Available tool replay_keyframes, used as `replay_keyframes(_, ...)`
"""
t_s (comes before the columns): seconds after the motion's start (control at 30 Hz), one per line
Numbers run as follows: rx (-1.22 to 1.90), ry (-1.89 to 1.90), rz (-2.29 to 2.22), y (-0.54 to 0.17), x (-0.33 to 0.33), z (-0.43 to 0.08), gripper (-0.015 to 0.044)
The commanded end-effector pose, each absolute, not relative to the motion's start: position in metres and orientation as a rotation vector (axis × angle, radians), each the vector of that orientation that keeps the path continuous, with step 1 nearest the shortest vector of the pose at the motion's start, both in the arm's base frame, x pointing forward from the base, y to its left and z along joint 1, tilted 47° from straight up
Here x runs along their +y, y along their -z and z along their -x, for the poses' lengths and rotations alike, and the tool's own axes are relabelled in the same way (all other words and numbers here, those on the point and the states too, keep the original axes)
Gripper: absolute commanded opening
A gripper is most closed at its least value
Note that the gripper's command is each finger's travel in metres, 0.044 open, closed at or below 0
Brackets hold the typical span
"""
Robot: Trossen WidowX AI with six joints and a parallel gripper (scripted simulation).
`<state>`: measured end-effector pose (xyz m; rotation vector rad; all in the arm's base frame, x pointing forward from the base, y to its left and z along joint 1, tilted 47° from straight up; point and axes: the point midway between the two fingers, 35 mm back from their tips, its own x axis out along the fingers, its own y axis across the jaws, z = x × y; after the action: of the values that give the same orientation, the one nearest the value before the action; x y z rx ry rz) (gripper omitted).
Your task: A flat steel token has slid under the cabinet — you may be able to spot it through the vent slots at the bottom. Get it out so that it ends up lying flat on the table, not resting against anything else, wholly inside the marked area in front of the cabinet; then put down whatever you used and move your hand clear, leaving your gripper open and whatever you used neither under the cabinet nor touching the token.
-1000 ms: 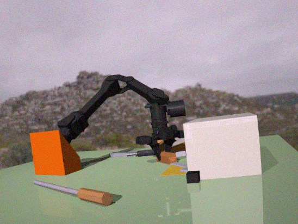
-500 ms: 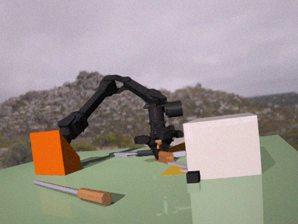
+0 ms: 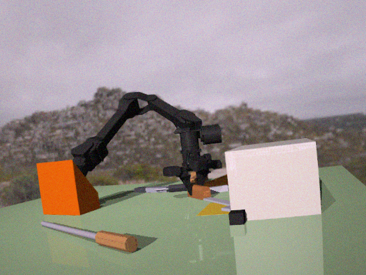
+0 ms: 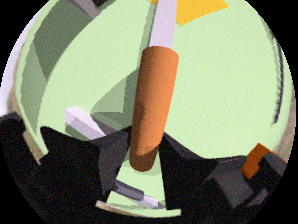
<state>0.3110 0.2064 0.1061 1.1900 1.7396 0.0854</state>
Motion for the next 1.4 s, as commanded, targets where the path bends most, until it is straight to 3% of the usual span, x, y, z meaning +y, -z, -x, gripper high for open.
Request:
replay_keyframes(0.0,1.741,-0.080,-1.187,-0.109,0.211,-0.304,0.0000)
replay_keyframes(1.37,1.743,-0.075,-1.192,-0.140,0.208,-0.281,0.0000)
